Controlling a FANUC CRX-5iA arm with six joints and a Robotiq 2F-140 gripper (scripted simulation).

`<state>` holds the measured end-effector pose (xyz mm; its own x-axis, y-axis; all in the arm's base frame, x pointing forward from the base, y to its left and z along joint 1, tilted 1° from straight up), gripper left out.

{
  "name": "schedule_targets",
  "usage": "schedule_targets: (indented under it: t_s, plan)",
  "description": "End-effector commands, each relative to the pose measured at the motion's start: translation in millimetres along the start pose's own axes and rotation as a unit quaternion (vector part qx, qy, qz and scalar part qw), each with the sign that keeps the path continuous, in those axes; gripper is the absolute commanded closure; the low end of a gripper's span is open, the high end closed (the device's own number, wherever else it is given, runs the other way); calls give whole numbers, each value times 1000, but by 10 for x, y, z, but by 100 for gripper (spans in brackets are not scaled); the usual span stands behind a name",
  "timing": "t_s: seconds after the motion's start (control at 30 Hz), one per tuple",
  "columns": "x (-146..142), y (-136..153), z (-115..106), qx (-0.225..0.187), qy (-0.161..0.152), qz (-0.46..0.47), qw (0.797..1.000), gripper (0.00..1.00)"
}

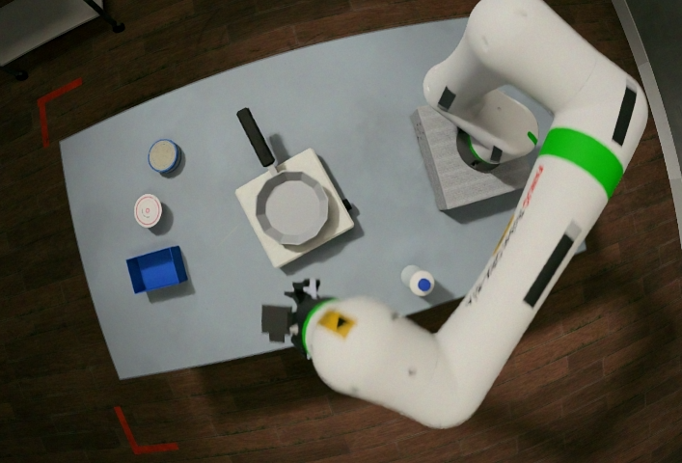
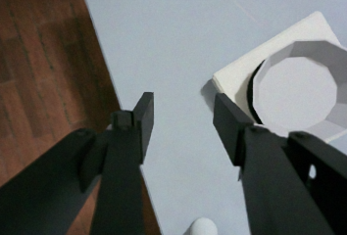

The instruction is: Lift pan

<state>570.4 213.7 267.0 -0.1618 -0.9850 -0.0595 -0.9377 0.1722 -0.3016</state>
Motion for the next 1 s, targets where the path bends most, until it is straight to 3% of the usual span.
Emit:
schedule_targets:
  t_s: [0.0, 0.1, 0.47, 0.6, 0.67, 0.77, 0.97]
  plan:
    - [381, 25, 71, 19, -49, 14, 999, 59]
    - [483, 34, 92, 24, -61, 18, 998, 59]
    - [1534, 130, 314, 71, -188, 60, 978, 59]
    - [1850, 166, 397, 80, -222, 72, 969, 59]
    - [1850, 166, 397, 80, -222, 72, 969, 59]
    - [2189, 196, 476, 94, -260, 85, 957, 59]
    - [2528, 209, 538, 112, -302, 98, 942, 59]
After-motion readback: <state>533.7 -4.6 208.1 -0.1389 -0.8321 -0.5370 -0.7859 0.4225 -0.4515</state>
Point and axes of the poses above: the point where the finger pads meet when closed, its own z axis out along the fingers, its own x axis across the jaws, y = z × x, the point moved 1 cm from there along -z, back along the fingers, and after that the axes turned 12 degrees about -z, right-handed, at the moved point
